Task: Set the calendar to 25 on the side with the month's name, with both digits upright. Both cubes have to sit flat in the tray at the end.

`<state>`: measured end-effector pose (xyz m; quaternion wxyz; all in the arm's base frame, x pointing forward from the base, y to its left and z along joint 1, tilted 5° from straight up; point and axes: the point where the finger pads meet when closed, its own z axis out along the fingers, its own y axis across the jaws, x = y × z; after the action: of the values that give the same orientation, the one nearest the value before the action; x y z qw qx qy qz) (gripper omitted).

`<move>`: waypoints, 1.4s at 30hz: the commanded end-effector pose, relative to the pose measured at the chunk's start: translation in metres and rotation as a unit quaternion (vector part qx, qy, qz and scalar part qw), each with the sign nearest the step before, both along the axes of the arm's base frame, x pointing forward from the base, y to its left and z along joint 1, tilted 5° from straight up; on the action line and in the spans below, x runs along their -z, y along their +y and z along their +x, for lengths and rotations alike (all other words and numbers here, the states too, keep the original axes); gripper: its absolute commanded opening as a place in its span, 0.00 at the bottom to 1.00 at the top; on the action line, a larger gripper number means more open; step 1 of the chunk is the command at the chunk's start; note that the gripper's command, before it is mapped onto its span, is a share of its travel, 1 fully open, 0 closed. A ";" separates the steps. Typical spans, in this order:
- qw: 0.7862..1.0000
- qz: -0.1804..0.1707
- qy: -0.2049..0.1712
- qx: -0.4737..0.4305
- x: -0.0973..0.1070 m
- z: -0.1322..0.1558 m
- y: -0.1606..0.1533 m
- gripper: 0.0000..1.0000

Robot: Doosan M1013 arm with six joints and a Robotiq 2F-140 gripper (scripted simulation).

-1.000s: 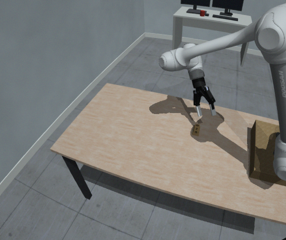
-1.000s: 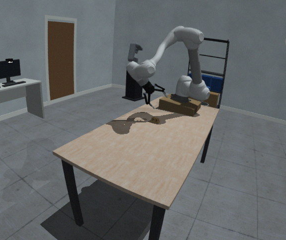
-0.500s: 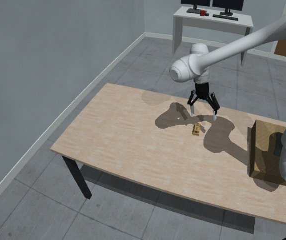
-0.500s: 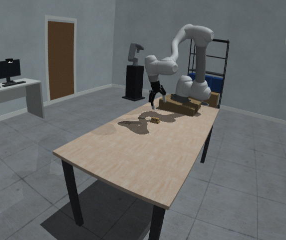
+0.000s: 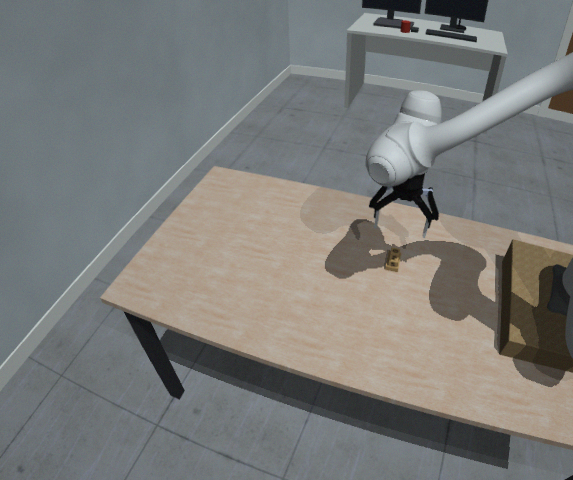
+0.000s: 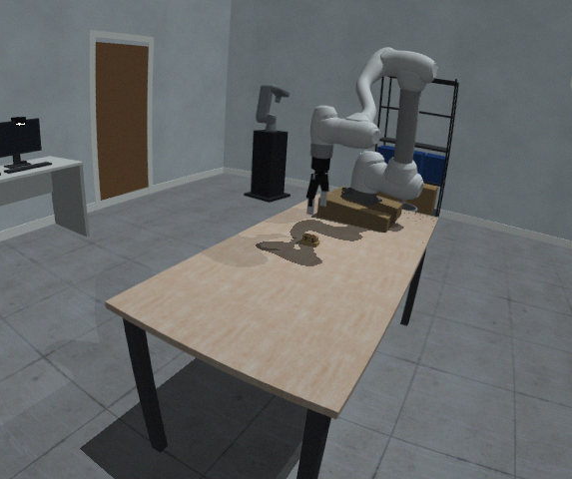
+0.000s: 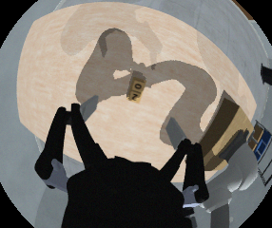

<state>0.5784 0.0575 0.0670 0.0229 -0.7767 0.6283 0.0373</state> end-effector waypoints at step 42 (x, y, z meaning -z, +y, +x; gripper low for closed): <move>1.000 0.000 0.000 0.000 0.034 -0.002 0.003 0.35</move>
<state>0.5767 0.0609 0.0332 0.0228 -0.7768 0.6283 0.0367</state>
